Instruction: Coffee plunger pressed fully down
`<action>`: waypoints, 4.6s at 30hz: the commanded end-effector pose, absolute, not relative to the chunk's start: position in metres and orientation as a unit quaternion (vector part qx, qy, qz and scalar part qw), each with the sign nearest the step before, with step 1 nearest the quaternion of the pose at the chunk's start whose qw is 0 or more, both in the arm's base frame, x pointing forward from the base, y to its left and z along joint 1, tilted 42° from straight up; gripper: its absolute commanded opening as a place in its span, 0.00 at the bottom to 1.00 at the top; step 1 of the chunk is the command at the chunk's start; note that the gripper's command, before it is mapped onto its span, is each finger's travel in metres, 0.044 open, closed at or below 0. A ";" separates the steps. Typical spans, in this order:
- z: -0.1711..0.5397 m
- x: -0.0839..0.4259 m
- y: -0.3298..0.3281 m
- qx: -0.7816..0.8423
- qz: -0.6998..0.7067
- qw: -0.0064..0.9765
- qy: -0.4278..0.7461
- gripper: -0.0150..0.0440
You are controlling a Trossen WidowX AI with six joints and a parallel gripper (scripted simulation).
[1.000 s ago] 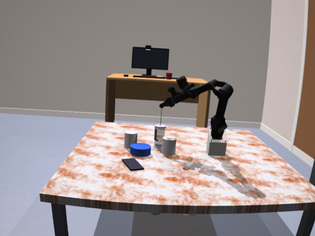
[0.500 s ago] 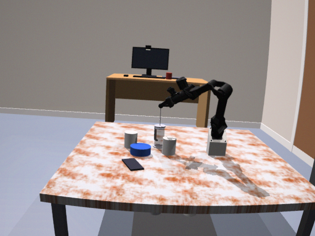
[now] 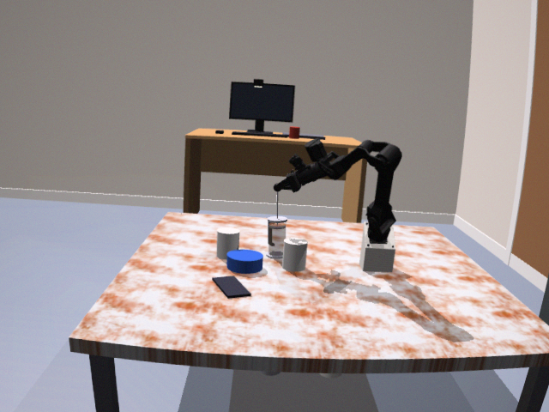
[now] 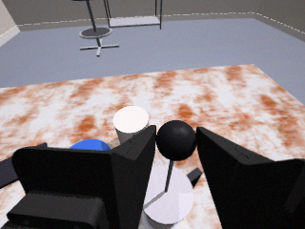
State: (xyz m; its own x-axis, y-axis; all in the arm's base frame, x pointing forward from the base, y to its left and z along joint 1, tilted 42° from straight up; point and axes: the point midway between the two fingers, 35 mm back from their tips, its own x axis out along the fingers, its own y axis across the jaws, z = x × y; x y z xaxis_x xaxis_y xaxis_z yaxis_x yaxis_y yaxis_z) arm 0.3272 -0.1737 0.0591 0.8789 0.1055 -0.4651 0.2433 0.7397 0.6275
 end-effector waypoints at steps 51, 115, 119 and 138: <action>-0.007 0.351 -0.124 0.374 -0.032 0.888 0.265 0.46; -0.006 0.362 -0.134 0.370 -0.035 0.892 0.258 0.46; -0.006 0.362 -0.134 0.370 -0.035 0.892 0.258 0.46; -0.006 0.362 -0.134 0.370 -0.035 0.892 0.258 1.00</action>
